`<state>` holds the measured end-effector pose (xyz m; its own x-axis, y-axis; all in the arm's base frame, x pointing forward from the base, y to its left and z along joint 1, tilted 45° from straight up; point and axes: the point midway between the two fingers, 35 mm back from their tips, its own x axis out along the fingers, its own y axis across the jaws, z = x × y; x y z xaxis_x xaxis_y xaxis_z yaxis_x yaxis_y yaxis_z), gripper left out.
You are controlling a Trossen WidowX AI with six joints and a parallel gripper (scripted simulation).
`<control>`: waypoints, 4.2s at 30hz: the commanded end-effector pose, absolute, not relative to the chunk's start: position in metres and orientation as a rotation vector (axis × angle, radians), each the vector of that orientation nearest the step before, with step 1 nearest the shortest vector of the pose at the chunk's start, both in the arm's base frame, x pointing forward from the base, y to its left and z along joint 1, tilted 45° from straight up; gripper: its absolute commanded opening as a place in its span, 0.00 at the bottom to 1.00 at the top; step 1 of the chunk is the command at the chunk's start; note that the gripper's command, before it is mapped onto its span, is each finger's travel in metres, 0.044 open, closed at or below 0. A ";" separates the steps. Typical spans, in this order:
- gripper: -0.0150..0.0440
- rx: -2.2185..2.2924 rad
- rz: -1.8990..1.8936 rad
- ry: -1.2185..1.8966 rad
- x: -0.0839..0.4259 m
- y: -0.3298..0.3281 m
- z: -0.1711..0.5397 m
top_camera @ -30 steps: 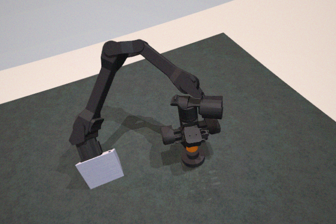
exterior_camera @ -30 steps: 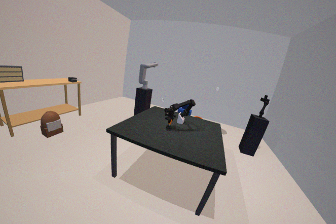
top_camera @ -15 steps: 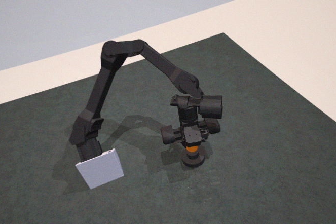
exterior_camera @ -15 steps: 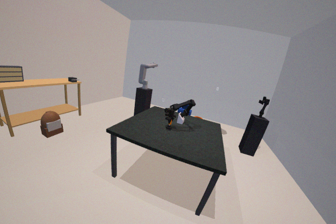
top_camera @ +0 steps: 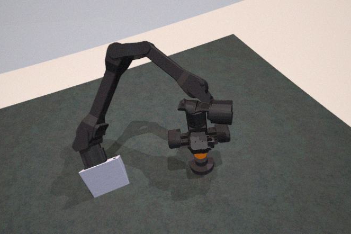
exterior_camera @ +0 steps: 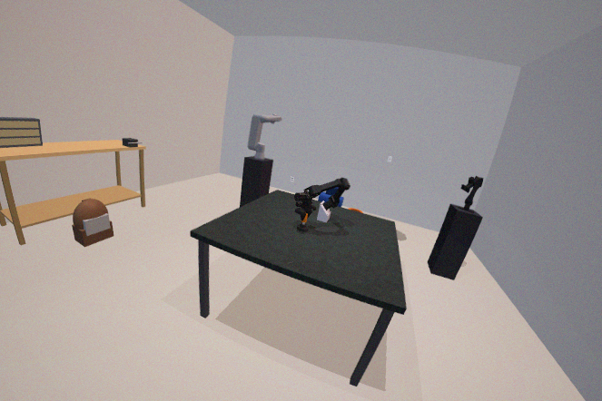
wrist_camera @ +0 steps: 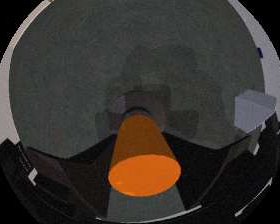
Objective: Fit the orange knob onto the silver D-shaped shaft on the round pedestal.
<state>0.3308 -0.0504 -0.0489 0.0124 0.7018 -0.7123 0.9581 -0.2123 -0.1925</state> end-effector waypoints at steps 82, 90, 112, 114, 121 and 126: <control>0.25 2.231 -1.567 1.550 0.331 -0.046 -0.050; 0.25 2.231 -1.567 1.550 0.331 -0.049 -0.046; 0.25 2.331 -1.807 1.447 0.331 -0.045 -0.051; 0.25 2.331 -1.807 1.447 0.331 -0.046 -0.050; 0.25 2.331 -1.807 1.447 0.331 -0.045 -0.051; 0.25 2.331 -1.807 1.447 0.331 -0.045 -0.051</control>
<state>0.3305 -0.0454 -0.0510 0.0090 0.6990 -0.7151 0.5459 -0.6026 -0.5822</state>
